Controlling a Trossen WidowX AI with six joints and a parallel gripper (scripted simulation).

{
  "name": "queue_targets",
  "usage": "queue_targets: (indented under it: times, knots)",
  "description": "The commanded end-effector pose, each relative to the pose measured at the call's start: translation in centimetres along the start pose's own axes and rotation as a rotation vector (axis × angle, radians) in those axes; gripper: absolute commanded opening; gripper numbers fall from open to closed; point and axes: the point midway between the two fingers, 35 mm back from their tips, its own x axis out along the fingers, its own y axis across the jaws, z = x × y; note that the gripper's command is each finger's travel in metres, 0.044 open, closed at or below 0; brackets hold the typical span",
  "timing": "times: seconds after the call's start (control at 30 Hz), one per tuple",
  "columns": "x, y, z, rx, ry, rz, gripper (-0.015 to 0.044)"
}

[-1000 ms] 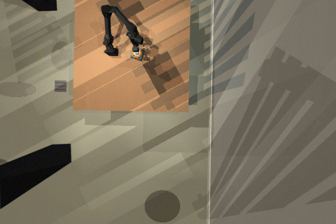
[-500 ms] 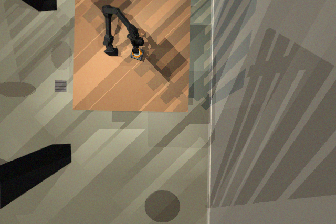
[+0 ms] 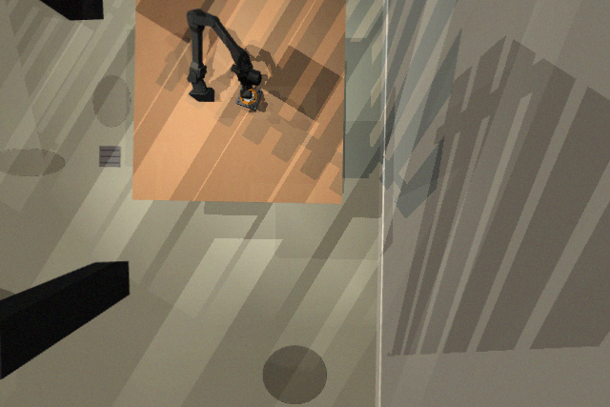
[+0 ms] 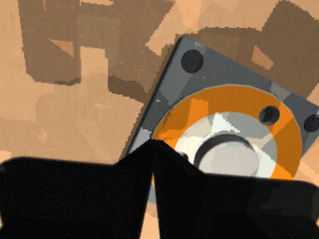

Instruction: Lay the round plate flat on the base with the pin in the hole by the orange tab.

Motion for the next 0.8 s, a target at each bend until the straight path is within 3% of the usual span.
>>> queue_targets:
  times: [0.0, 0.77]
  knots:
    - [0.0, 0.3, -0.6, 0.002, -0.003, 0.004, 0.0000]
    - [0.1, -0.1, -2.9, 0.003, -0.002, 0.004, 0.0000]
